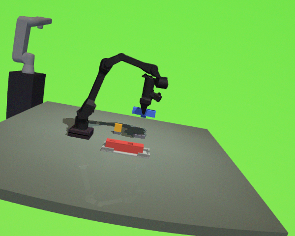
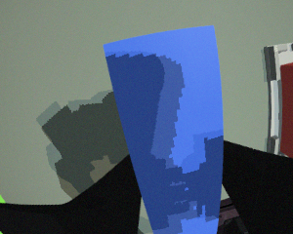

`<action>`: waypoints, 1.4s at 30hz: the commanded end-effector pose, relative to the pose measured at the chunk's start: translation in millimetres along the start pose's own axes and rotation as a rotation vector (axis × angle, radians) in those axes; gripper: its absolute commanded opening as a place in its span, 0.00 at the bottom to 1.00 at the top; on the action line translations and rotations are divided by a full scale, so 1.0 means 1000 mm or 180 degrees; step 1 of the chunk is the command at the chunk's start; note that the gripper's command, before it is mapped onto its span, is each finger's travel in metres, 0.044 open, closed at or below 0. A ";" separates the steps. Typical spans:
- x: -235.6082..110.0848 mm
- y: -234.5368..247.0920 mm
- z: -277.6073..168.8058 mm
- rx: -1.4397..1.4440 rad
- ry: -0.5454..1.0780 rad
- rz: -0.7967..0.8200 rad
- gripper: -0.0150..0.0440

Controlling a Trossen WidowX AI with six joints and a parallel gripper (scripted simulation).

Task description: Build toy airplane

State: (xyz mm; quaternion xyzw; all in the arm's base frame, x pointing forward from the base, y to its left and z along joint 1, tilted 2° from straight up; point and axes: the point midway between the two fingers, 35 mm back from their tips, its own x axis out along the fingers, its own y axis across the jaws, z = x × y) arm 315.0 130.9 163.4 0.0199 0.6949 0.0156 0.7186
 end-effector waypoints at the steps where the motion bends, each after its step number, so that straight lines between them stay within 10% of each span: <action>1: 0.000 -0.011 0.003 0.0166 -0.0030 -0.0022 0.25; 42: 0.021 -0.134 0.008 0.2284 -0.0008 -0.0040 0.25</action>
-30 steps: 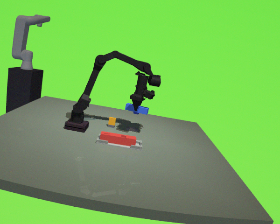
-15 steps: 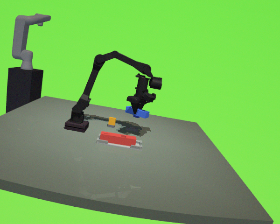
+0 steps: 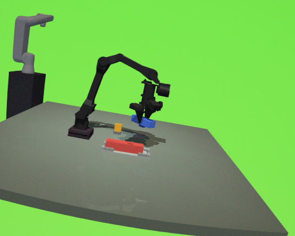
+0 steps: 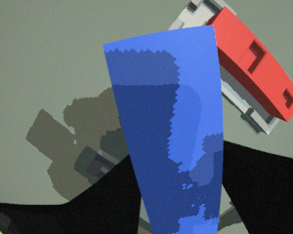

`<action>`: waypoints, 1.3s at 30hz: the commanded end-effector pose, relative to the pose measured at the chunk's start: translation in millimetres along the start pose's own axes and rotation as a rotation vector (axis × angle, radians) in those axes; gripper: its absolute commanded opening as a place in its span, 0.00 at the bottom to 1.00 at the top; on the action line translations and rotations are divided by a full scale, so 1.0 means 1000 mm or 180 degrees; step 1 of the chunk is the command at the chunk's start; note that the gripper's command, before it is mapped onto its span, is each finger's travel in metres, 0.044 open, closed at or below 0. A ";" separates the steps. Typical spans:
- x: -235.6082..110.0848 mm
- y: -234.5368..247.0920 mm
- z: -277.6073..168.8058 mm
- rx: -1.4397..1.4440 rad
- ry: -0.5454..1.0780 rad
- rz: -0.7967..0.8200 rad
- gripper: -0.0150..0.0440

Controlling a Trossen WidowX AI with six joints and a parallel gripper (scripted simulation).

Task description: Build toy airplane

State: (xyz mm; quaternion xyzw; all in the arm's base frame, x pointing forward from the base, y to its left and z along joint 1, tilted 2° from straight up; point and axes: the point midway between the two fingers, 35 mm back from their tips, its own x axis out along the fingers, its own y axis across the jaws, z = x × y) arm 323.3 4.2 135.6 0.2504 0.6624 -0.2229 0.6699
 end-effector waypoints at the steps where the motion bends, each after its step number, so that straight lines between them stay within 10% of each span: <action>1: 0.000 -0.008 0.005 0.0190 -0.0012 0.0028 0.25; 39: 0.023 -0.119 0.050 0.2465 -0.0030 0.0034 0.25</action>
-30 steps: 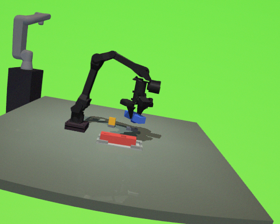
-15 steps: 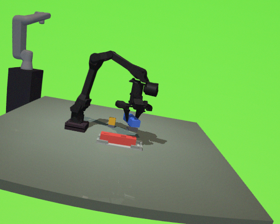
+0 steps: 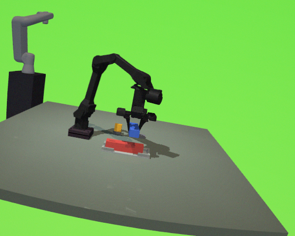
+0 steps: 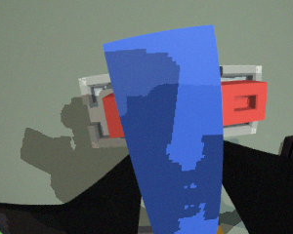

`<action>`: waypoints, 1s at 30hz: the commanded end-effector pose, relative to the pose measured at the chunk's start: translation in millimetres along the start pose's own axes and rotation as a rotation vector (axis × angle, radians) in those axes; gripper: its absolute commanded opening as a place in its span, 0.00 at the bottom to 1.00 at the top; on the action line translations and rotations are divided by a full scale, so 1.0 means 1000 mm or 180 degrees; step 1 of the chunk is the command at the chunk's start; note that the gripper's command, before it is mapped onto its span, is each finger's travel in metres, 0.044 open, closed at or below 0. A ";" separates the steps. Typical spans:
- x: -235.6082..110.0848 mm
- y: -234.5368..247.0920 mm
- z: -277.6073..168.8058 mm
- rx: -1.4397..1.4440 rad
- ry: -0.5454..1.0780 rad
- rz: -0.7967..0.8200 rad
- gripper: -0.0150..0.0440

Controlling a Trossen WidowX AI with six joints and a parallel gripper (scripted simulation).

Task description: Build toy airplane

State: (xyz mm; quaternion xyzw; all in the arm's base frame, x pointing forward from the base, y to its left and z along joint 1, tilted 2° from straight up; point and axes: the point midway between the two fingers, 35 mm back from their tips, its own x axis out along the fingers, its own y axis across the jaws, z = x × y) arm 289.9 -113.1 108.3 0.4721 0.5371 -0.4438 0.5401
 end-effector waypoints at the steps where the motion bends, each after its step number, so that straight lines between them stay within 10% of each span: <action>1: 0.001 -0.005 0.007 0.0200 0.0004 0.0024 0.25; 11: 0.001 -0.006 0.009 0.0238 0.0004 0.0025 0.58; 30: 0.016 -0.005 0.009 0.0238 0.0004 0.0025 0.58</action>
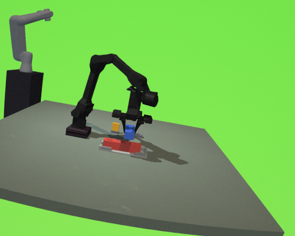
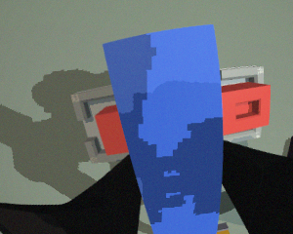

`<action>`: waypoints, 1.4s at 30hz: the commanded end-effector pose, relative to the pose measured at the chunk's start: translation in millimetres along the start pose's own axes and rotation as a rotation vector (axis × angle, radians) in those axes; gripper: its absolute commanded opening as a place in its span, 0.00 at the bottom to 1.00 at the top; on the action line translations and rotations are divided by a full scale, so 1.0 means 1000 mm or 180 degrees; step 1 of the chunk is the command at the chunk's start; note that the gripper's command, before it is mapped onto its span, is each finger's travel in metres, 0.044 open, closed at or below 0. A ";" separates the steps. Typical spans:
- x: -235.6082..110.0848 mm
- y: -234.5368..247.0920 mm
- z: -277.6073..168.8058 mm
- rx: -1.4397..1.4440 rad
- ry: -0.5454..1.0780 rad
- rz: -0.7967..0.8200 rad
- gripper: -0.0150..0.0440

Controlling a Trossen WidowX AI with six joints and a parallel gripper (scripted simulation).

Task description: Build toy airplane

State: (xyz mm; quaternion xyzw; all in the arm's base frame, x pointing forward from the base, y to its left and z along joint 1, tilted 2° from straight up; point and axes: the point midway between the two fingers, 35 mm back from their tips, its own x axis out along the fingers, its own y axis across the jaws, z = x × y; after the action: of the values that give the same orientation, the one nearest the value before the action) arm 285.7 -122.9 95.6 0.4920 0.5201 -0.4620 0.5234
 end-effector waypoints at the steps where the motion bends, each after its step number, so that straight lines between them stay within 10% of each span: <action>1: 0.005 0.001 0.000 0.0009 0.0005 0.0016 0.58; 17: 0.029 0.001 -0.001 0.0009 0.0005 0.0016 0.58; 29: 0.027 0.000 -0.001 0.0000 0.0002 -0.0003 0.28; 42: 0.027 0.000 -0.001 0.0000 0.0002 -0.0003 0.86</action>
State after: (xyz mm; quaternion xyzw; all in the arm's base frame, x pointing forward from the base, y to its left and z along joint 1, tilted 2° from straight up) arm 286.7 -121.6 68.1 0.4921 0.5203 -0.4620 0.5231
